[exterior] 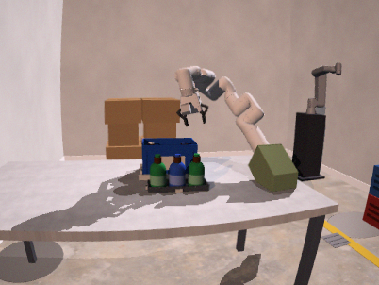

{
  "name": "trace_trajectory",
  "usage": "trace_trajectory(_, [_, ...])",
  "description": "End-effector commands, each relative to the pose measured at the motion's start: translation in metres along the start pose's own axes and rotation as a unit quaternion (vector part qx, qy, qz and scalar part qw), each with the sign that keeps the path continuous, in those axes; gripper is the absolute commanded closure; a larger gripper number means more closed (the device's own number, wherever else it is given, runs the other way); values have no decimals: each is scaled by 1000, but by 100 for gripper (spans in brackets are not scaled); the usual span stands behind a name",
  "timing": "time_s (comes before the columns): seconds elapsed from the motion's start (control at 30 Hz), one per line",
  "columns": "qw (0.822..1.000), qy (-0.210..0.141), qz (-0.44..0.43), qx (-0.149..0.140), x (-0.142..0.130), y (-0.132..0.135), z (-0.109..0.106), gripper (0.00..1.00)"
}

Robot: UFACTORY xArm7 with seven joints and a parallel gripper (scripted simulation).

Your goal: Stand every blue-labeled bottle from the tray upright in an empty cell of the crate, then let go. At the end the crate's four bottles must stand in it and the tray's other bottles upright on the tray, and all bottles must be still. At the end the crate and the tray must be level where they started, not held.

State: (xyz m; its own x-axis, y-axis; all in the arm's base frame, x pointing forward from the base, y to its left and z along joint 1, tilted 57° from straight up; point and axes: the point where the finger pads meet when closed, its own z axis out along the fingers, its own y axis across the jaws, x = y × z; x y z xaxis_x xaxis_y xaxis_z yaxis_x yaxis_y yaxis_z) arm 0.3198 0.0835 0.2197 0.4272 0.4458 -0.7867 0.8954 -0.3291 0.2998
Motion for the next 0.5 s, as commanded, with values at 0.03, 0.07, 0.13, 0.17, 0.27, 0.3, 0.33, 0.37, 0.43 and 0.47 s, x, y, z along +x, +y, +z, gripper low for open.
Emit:
trace_trajectory(0.03, [997, 29, 64, -31, 9, 45, -3, 0])
trace_trajectory(0.07, [997, 29, 64, -31, 9, 45, -3, 0])
trace_trajectory(0.13, [997, 29, 64, -31, 9, 45, -3, 0])
trace_trajectory(0.17, [997, 29, 64, -31, 9, 45, -3, 0])
trace_trajectory(0.27, [991, 48, 113, -53, 10, 81, -4, 0])
trace_trajectory(0.3, [991, 48, 113, -53, 10, 81, -4, 0])
trace_trajectory(0.33, [991, 48, 113, -53, 10, 81, -4, 0])
trace_trajectory(0.37, [991, 48, 113, -53, 10, 81, -4, 0])
trace_trajectory(0.43, [984, 63, 152, -72, 9, 110, -5, 0])
trace_trajectory(0.47, [984, 63, 152, -72, 9, 110, -5, 0])
